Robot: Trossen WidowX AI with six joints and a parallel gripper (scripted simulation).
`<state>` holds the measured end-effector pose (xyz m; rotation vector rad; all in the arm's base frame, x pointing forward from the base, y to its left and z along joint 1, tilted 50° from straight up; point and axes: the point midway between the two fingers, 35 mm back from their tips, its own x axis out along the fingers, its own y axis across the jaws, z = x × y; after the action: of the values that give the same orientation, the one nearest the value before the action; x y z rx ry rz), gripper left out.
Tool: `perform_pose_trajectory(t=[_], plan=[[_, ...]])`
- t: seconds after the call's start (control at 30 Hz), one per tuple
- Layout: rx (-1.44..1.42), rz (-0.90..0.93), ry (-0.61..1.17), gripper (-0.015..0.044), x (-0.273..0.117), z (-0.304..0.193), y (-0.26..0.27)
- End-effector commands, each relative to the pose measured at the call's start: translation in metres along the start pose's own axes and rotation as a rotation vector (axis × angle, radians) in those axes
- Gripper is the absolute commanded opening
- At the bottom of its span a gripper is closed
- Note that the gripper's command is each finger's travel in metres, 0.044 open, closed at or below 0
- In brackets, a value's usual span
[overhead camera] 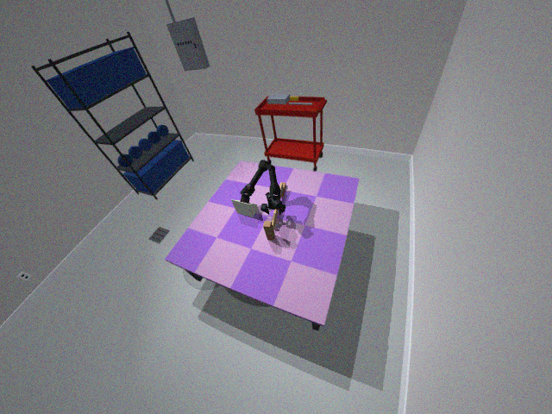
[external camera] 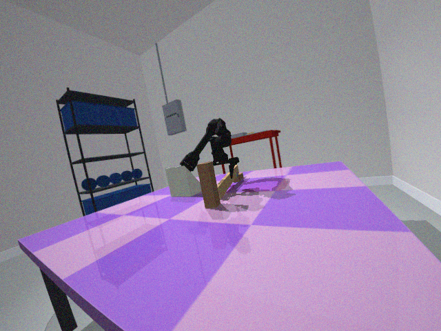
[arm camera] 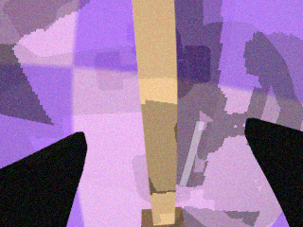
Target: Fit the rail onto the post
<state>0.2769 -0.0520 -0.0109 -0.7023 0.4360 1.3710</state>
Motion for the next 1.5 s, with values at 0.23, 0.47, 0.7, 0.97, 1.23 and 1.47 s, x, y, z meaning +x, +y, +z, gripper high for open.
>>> perform_pose_trajectory(t=[0.23,0.47,0.7,0.97,1.23,1.47], plan=[[0.011,0.002,-0.006,0.0440,0.020,0.000,0.002],[0.011,0.002,-0.007,0.0440,0.032,0.001,0.002],[0.010,0.002,-0.009,0.0440,0.043,0.002,0.003],[0.010,0.001,-0.012,0.0440,0.053,0.003,0.004],[0.010,0.001,-0.012,0.0230,0.053,0.003,0.004],[0.010,0.001,-0.012,0.0046,0.053,0.003,0.004]])
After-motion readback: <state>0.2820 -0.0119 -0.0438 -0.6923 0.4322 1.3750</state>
